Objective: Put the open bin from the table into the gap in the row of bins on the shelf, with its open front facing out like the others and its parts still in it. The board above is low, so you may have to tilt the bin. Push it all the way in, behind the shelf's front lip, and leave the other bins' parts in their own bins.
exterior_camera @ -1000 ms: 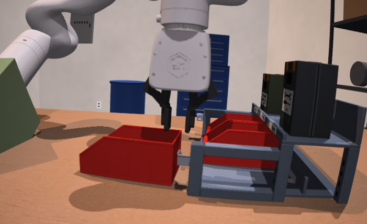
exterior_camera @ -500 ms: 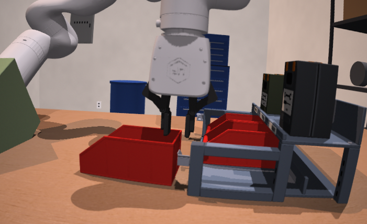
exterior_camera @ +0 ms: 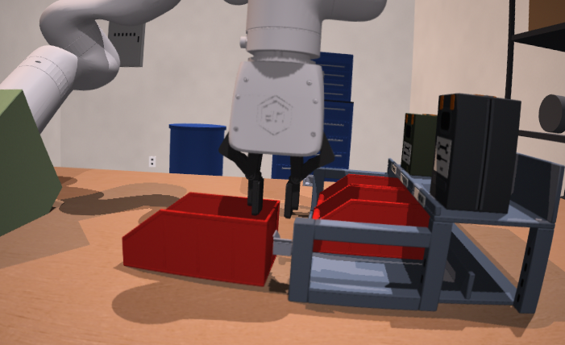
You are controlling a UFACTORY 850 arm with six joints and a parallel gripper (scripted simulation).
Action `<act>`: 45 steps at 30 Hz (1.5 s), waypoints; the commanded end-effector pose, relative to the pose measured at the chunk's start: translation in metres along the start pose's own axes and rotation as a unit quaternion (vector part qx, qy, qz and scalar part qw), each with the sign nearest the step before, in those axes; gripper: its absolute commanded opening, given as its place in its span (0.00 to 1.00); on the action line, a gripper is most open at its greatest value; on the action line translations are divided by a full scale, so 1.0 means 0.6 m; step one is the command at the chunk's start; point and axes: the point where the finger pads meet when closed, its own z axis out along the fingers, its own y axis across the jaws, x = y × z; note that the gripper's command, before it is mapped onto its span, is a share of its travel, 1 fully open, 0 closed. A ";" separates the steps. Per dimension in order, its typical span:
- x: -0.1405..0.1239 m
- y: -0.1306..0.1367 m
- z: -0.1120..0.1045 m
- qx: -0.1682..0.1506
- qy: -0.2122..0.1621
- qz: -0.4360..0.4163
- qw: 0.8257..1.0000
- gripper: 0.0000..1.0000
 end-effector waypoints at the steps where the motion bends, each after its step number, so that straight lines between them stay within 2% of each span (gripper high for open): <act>1: 0.000 0.001 0.008 -0.001 0.000 0.000 1.000 0.34; 11: 0.000 0.001 0.008 -0.001 0.000 0.000 1.000 0.34; 16: 0.000 0.001 0.024 -0.001 0.000 0.000 1.000 0.34; 45: 0.000 0.001 0.027 -0.001 0.000 0.000 1.000 0.34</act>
